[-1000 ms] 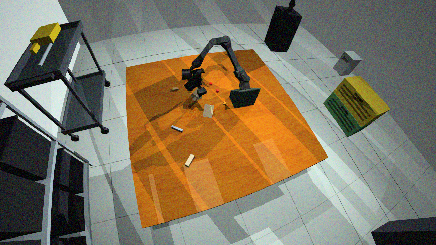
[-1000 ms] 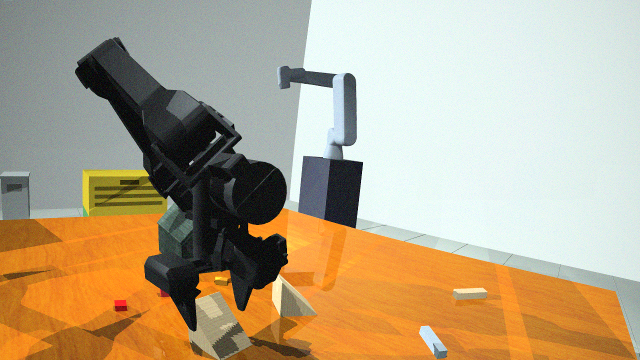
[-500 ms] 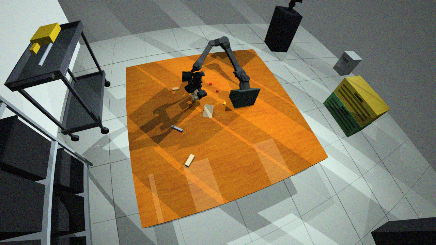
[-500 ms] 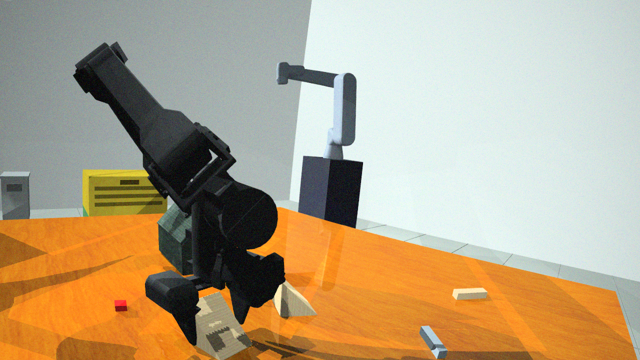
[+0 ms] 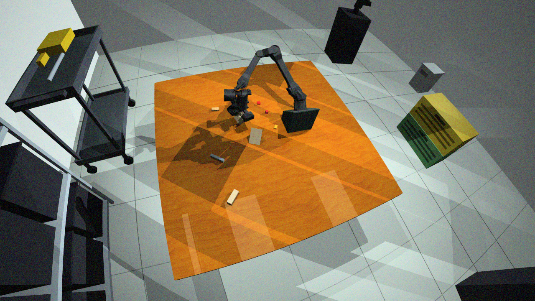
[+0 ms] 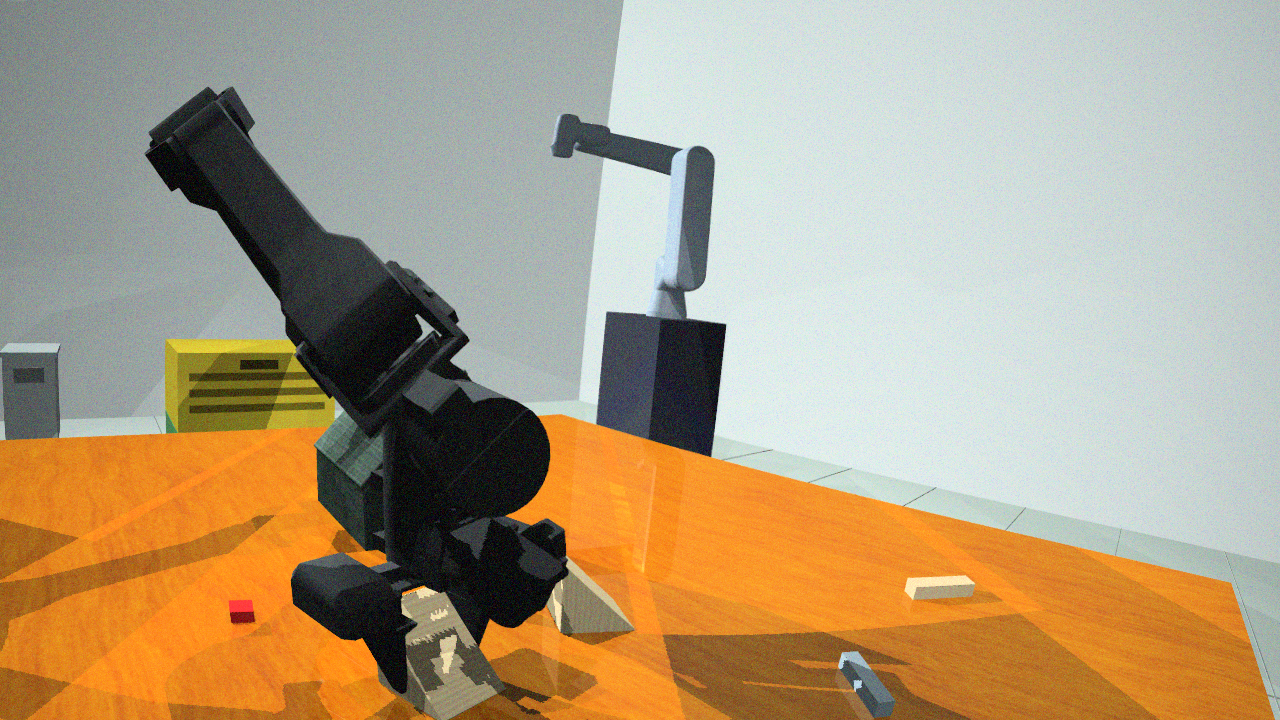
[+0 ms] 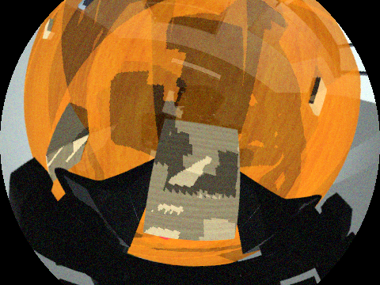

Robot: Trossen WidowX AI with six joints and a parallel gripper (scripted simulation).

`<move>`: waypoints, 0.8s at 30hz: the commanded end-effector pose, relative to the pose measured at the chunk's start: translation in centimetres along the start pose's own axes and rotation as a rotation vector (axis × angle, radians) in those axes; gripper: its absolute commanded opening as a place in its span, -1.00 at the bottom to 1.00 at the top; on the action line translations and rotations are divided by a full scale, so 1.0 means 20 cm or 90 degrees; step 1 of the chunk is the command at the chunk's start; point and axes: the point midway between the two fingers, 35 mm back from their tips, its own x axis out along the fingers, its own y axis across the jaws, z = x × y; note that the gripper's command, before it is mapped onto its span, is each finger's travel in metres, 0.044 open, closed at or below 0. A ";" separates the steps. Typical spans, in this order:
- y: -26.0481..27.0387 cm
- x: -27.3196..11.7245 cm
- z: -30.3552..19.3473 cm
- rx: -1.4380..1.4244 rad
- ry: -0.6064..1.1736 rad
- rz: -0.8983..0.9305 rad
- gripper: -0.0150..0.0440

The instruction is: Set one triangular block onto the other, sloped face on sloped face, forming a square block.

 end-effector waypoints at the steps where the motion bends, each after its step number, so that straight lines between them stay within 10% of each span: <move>1: 0.00 0.00 0.00 -0.003 0.003 -0.002 0.31; 10: 0.00 -0.09 0.00 -0.001 0.001 0.000 -0.49; 24: 0.00 -0.14 0.01 0.044 -0.003 0.003 -0.49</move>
